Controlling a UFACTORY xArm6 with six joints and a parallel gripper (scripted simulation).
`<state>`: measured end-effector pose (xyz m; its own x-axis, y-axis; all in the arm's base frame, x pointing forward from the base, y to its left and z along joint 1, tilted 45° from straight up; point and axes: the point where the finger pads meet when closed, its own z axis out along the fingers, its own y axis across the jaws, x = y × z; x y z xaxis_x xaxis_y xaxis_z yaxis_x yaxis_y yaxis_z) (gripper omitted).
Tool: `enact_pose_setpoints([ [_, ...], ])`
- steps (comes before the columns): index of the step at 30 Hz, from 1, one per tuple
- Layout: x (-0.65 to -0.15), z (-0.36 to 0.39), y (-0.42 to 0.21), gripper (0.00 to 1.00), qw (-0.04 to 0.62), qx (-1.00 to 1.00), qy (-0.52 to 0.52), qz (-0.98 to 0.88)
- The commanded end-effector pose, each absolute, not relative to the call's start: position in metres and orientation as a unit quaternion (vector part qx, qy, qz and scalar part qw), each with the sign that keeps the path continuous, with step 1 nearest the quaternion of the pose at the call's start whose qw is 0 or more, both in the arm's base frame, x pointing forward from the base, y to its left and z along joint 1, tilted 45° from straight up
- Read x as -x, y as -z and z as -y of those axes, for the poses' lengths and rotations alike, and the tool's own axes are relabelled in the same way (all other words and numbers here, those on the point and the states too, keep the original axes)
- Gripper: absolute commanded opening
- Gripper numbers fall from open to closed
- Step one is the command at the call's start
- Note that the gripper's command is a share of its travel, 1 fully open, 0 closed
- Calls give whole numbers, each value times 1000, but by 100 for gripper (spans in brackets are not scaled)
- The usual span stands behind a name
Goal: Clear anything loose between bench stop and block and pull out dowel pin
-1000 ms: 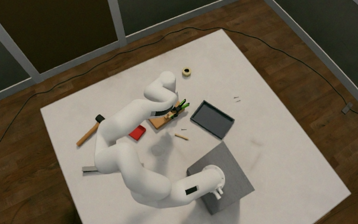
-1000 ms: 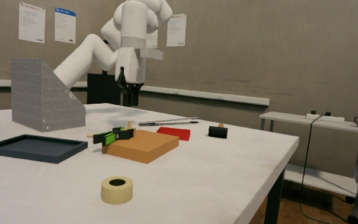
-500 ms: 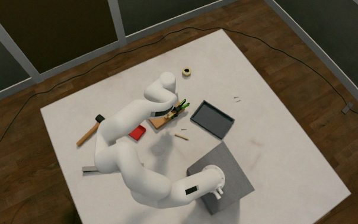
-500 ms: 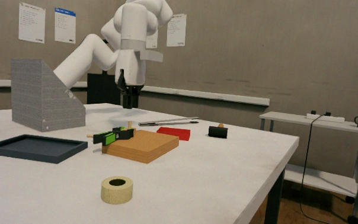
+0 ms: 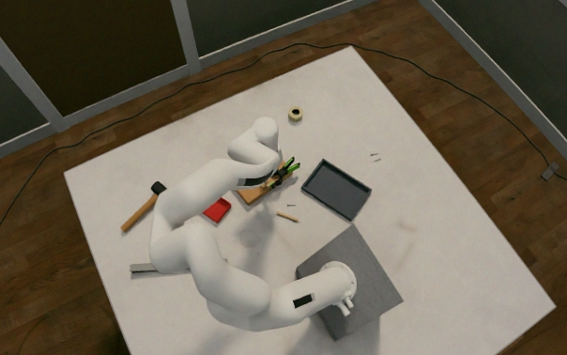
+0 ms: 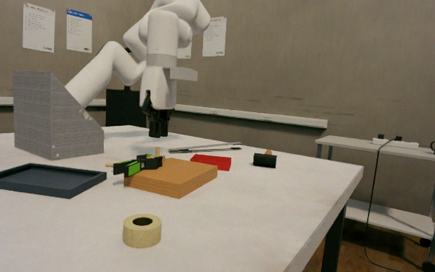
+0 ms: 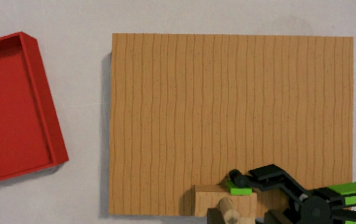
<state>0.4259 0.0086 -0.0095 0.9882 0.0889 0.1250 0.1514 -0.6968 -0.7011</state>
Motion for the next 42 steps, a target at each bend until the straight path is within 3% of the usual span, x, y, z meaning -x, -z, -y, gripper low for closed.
enact_pose_setpoints([
  [1, -427, -11, 12, 28, 383, 920, 42, 65],
  [42, -428, -20, 21, 28, 383, 920, 42, 65],
])
